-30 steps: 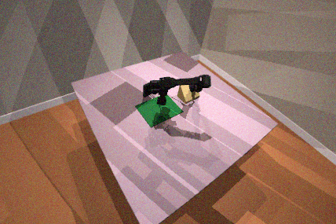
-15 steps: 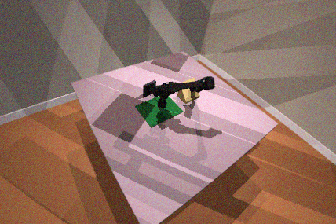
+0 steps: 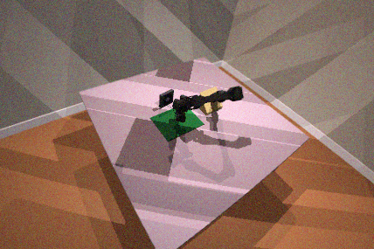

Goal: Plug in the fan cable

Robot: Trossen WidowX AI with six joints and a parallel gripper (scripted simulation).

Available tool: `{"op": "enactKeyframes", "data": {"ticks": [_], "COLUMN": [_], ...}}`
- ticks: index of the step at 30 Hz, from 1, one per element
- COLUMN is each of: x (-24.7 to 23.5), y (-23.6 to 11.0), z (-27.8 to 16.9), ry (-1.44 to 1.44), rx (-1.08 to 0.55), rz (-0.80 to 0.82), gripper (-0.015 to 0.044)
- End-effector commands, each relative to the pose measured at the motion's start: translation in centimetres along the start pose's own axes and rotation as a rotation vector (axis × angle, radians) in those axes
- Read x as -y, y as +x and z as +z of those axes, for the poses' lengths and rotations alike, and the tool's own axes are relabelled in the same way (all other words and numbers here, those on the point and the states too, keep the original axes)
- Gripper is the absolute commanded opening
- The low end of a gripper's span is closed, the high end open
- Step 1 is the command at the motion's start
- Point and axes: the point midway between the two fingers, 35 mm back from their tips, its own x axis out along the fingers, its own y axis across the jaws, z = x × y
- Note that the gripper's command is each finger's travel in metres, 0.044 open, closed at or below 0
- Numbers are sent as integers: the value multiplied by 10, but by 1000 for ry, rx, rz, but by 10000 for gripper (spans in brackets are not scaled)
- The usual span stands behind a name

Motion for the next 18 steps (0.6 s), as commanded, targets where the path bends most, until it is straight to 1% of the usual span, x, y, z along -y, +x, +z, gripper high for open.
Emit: {"op": "enactKeyframes", "data": {"ticks": [1,18], "x": [1,-3], "y": [2,6], "z": [0,-1], "ry": [4,27], "rx": [44,266], "rz": [-18,-59], "gripper": [0,0]}}
